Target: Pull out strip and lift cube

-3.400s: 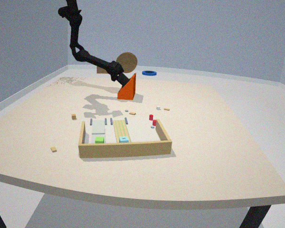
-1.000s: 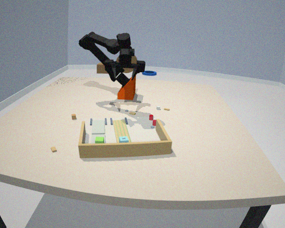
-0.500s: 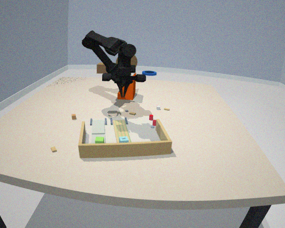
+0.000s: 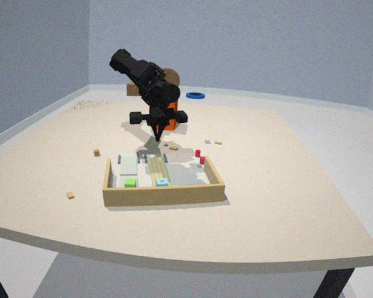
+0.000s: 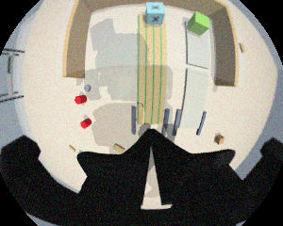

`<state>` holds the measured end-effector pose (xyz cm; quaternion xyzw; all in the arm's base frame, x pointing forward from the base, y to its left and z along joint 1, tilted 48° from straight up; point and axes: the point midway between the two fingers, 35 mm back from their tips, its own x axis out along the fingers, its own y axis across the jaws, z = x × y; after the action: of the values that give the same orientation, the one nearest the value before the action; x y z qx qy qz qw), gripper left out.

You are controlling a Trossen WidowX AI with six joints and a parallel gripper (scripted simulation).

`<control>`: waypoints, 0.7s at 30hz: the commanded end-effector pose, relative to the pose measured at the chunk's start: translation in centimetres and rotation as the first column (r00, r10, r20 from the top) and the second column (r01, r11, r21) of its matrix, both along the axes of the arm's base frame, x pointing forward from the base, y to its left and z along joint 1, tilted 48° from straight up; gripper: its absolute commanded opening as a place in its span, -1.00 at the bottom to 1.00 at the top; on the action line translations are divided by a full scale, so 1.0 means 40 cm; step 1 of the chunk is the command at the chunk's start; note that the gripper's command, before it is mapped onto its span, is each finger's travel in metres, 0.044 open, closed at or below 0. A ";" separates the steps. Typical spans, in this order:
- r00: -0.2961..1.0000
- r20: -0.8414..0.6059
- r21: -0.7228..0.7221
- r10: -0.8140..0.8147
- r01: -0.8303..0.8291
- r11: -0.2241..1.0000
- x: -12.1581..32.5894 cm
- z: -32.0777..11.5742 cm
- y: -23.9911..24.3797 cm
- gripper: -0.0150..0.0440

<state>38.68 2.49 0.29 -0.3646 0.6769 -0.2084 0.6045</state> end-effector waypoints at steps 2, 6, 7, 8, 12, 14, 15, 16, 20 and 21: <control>1.000 0.005 0.005 -0.010 0.010 1.000 0.007 -0.006 -0.009 -0.49; 1.000 0.005 0.005 -0.010 0.010 1.000 0.009 -0.017 -0.022 -0.49; 1.000 0.005 0.005 -0.010 0.010 1.000 0.010 -0.020 -0.025 -0.49; 1.000 0.005 0.005 -0.010 0.010 1.000 0.010 -0.023 -0.028 -0.49; 1.000 0.006 0.006 -0.010 0.010 1.000 0.012 -0.034 -0.041 -0.49; 1.000 0.006 0.006 -0.010 0.010 1.000 0.012 -0.039 -0.047 -0.49; 1.000 0.006 0.006 -0.010 0.010 1.000 0.012 -0.042 -0.050 -0.49; 1.000 0.006 0.005 -0.010 0.010 1.000 0.013 -0.044 -0.053 -0.49; 1.000 0.006 0.005 -0.010 0.010 1.000 0.013 -0.055 -0.066 -0.49; 1.000 0.006 0.005 -0.010 0.010 1.000 0.014 -0.058 -0.069 -0.49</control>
<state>39.42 0.23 -1.57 -0.3550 0.6756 -0.2119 0.6104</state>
